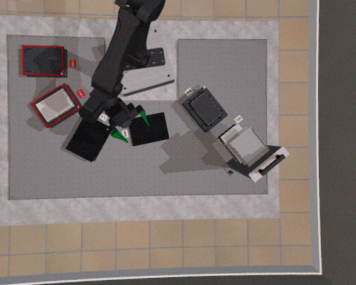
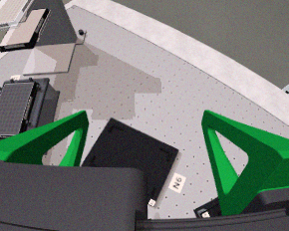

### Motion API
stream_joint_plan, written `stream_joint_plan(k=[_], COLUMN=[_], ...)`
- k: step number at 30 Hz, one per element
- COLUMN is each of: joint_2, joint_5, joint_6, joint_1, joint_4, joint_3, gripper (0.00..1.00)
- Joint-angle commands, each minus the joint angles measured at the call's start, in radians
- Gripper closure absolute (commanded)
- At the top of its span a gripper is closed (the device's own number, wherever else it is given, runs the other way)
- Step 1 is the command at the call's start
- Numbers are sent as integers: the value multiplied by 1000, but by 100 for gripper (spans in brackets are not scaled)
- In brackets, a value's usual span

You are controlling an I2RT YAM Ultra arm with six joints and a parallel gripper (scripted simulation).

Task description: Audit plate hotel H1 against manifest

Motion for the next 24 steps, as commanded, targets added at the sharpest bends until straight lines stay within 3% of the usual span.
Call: stream_joint_plan(k=[1, 7, 15, 24], joint_2=[-3, -3, -23, -58], joint_5=[-15, -15, -17, 9], joint_6=[-1, -1, -6, 55], joint_1=[1, 1, -2, 42], joint_4=[6, 6, -89, -48], joint_3=[6, 6, 76, 50], gripper=[0, 0, 0, 0])
